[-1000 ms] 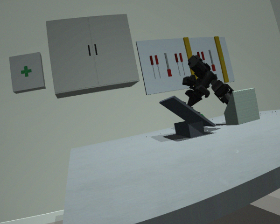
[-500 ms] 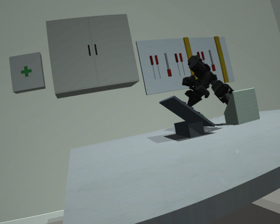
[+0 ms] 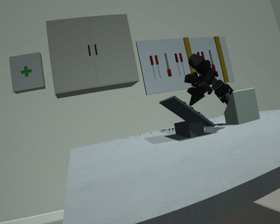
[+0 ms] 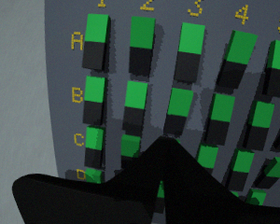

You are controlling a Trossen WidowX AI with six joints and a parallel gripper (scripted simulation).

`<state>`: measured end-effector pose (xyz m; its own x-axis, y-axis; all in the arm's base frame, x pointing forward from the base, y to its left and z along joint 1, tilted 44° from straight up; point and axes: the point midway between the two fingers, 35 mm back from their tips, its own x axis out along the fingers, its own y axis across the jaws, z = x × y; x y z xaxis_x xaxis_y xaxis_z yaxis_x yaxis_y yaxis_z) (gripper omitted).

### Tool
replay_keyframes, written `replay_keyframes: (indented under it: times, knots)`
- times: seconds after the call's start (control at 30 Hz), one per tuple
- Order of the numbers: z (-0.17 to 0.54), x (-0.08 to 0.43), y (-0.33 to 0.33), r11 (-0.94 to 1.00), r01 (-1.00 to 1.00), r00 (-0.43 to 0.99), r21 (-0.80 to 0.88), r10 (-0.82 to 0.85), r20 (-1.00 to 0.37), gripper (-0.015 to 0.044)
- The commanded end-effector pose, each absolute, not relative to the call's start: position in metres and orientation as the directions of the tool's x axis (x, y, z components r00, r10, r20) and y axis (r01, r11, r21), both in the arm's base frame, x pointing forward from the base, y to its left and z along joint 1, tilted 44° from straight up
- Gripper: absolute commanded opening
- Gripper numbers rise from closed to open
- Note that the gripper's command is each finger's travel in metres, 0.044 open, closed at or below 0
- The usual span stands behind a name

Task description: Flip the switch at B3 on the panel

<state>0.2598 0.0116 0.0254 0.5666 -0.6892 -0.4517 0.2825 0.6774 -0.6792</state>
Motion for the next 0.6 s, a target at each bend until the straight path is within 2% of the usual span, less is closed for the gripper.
replay_keyframes:
  times: [0.0, 0.4, 0.57]
  knots:
    - [0.047, 0.238, 0.038, 0.674, 0.289, 0.559, -0.680, -0.695, -0.452, 0.0000]
    - [0.051, 0.235, 0.041, 0.672, 0.291, 0.560, -0.681, -0.697, -0.448, 0.0000]
    - [0.058, 0.219, 0.033, 0.671, 0.290, 0.559, -0.682, -0.697, -0.449, 0.0000]
